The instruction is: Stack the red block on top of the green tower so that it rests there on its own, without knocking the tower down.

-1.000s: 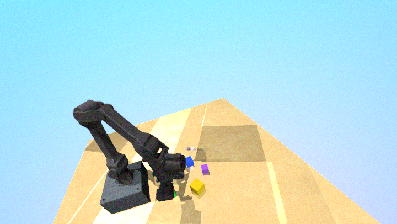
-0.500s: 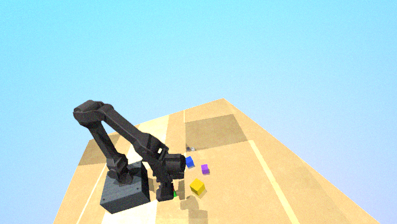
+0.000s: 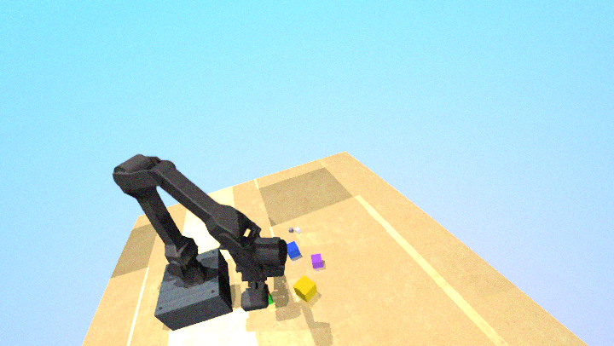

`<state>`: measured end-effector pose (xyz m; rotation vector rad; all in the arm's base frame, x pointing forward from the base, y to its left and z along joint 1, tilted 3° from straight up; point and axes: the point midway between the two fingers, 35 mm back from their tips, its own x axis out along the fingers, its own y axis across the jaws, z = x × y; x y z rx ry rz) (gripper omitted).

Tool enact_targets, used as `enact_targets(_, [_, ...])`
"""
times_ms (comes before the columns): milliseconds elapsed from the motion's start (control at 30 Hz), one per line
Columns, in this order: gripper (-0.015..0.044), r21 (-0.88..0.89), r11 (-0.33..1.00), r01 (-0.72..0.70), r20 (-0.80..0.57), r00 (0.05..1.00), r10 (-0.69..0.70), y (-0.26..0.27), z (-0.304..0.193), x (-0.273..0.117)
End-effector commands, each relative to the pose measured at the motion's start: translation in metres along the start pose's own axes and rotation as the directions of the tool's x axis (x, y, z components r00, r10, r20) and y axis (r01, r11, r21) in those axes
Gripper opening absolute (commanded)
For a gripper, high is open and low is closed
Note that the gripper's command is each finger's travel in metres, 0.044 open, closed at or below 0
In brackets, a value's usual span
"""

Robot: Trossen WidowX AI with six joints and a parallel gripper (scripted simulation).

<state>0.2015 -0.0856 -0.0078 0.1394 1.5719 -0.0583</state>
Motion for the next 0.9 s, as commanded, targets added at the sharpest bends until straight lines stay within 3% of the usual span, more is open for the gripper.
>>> enact_targets(0, [0.0289, 0.0, 1.0, 0.001, 0.001, 1.0, -0.001, -0.0002, 0.0003, 0.0002])
enact_targets(200, [0.044, 0.0, 1.0, 0.001, 0.001, 1.0, -0.001, -0.0002, 0.0003, 0.0002])
enact_targets(867, [0.044, 0.0, 1.0, 0.001, 0.001, 1.0, -0.001, -0.0002, 0.0003, 0.0002])
